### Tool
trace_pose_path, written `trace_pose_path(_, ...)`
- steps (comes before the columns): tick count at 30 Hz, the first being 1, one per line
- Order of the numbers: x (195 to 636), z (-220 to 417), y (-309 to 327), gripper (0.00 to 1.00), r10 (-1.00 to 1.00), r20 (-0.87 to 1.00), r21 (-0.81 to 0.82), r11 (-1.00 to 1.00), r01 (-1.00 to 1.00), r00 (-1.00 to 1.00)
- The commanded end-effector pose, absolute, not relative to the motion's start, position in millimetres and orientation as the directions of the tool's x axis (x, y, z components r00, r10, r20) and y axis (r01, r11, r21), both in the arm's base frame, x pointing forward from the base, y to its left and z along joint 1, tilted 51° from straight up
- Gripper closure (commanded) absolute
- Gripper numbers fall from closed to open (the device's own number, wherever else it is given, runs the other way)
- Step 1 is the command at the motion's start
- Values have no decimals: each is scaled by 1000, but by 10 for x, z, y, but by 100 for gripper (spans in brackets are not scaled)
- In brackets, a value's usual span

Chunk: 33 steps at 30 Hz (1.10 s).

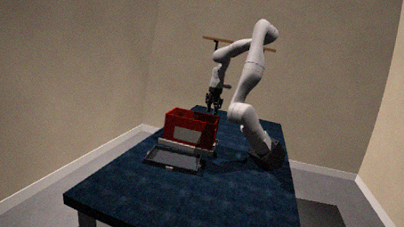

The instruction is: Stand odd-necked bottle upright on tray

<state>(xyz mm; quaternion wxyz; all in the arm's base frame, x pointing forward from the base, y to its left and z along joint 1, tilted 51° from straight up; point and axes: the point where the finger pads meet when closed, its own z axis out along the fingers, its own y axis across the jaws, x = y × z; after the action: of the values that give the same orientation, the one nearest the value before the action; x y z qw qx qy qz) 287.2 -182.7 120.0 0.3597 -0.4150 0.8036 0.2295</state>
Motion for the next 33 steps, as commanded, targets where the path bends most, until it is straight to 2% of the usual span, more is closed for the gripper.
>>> trace_pose_path(1,2879,1192,-1804,36,-502,-769,71,547,-834,-395)
trace_pose_path(33,2907,1146,-1757,36,-502,-769,71,547,-834,-395)
